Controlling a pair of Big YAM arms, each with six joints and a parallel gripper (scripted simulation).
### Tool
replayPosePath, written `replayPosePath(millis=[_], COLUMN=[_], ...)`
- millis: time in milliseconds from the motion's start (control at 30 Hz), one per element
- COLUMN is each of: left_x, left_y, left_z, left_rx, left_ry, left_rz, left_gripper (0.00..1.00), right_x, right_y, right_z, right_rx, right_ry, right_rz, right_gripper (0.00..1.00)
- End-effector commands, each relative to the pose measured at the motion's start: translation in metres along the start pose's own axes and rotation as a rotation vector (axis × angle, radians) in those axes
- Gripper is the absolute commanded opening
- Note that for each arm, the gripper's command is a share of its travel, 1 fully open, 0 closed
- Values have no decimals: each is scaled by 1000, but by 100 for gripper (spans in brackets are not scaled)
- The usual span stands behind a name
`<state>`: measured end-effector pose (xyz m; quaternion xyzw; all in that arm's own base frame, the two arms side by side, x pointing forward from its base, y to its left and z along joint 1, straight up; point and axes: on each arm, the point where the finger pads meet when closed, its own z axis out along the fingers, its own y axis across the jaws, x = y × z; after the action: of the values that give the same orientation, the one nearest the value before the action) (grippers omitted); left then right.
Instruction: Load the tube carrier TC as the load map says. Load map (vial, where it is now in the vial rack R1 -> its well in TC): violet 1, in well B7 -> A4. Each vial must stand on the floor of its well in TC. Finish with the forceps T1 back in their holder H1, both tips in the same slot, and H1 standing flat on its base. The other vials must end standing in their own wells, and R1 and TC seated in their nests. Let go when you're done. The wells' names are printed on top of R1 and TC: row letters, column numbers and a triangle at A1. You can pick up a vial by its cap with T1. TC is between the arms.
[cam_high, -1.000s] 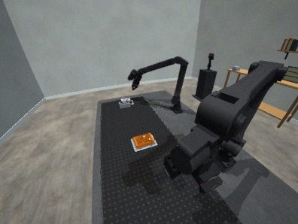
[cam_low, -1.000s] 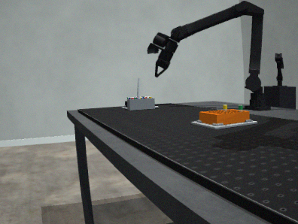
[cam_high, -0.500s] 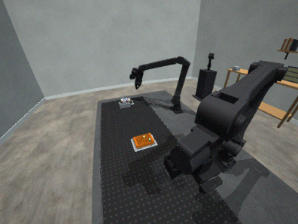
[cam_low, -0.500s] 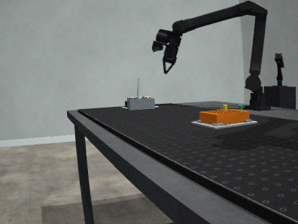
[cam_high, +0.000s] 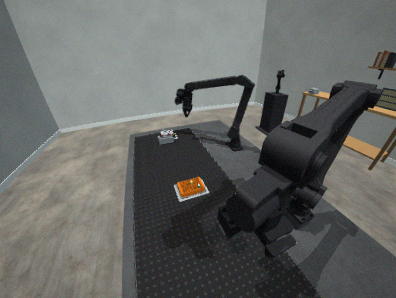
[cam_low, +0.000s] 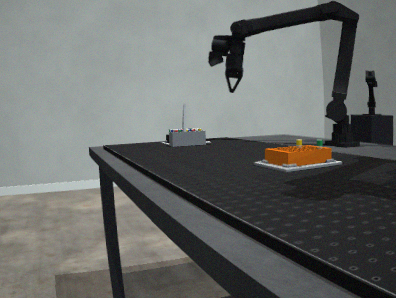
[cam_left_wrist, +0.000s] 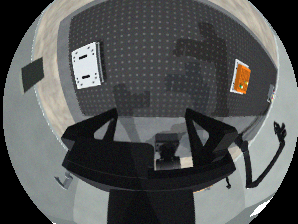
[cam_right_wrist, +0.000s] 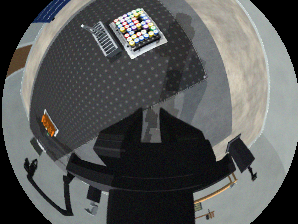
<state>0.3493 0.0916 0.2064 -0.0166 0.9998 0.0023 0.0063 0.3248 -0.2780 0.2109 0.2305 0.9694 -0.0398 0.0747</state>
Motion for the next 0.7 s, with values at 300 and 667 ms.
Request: replayPosePath(millis=[300,667], left_x=[1,1], left_y=[-4,-4], left_z=[8,8], left_rx=[9,9], left_ry=[27,27], left_rz=[20,20], left_gripper=[100,100], right_x=[13,52], right_y=[3,26], right_z=[-46,-67], right_rx=[-20,-41], right_ry=[70,127], right_rz=[23,-60], right_gripper=[24,24])
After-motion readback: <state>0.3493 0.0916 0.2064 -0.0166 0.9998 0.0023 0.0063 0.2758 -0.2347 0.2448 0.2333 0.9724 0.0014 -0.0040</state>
